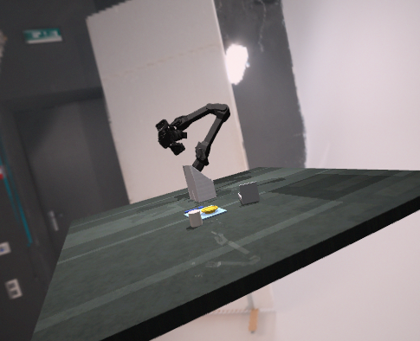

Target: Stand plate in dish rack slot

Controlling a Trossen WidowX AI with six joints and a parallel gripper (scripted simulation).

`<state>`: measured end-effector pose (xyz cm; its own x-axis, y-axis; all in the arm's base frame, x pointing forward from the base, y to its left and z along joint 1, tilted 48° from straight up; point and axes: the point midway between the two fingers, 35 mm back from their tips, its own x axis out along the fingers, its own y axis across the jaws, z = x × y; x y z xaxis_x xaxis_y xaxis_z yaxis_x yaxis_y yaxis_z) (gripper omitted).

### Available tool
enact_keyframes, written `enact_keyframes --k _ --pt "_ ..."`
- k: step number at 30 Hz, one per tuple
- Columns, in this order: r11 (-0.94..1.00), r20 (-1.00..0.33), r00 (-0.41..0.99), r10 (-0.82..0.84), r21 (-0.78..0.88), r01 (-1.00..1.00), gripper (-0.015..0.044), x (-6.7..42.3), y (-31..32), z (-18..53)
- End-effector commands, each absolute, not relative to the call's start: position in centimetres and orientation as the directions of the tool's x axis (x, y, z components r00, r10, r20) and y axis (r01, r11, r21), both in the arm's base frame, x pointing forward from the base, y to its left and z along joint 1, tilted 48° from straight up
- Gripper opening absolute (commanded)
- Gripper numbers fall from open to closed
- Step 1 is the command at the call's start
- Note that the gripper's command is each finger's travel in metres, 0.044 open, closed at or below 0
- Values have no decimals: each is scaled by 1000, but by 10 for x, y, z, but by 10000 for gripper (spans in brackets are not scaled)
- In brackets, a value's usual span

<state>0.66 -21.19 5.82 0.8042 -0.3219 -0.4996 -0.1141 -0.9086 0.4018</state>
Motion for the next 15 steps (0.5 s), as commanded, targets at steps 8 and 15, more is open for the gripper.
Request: enact_keyframes --k 8,15 --pt "-913 -546 817 -182 403 66 400 25 -215 55" --pt "-857 -563 824 -60 452 246 400 45 -223 54"
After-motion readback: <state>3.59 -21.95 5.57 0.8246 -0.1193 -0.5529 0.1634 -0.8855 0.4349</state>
